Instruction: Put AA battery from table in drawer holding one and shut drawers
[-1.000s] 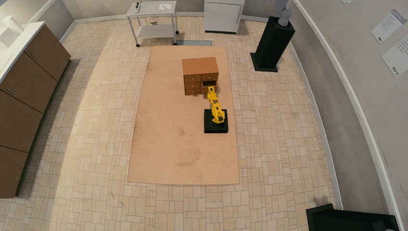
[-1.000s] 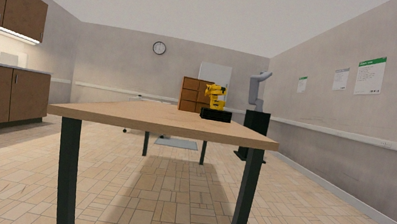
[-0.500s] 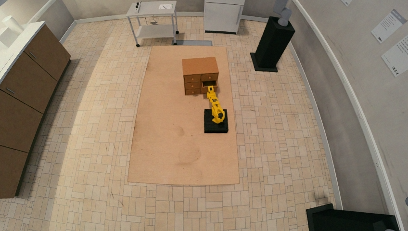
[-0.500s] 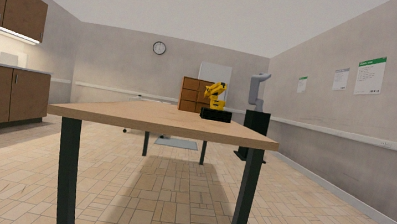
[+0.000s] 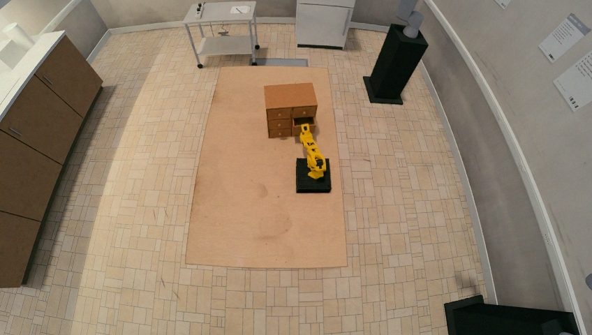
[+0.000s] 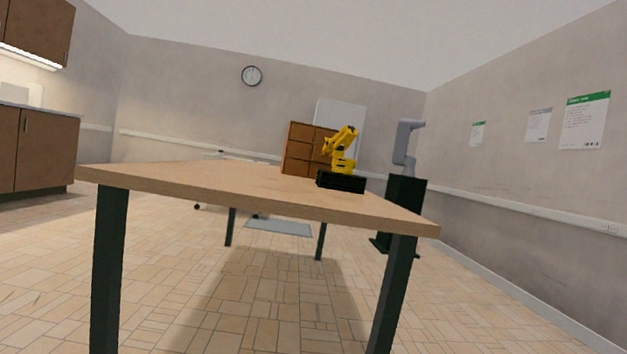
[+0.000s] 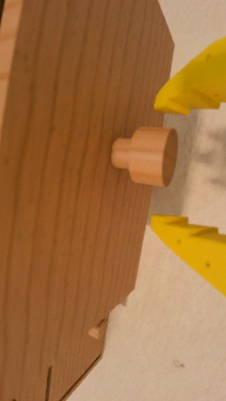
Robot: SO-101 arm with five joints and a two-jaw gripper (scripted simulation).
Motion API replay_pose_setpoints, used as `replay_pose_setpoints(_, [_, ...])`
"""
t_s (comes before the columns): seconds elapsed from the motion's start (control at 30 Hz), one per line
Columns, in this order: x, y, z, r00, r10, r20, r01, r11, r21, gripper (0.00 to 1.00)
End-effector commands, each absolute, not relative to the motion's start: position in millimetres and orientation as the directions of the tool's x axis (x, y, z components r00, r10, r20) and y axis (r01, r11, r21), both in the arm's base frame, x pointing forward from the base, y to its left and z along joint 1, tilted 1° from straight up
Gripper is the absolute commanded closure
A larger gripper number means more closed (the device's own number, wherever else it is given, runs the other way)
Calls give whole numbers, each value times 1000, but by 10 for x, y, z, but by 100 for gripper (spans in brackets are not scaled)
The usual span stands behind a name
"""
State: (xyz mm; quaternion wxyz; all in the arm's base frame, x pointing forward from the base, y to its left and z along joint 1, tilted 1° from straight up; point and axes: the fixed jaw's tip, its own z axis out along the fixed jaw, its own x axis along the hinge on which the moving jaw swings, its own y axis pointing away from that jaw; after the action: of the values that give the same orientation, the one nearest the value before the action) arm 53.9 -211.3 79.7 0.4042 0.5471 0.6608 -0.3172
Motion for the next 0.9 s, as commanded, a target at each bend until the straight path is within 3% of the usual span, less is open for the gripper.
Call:
replay_pose_setpoints(0.0, [531, -2148, 836, -72, 451, -890, 980, 196, 20, 79])
replay_pose_setpoints(0.87, [521, -2173, 869, -69, 451, -890, 982, 190, 20, 79])
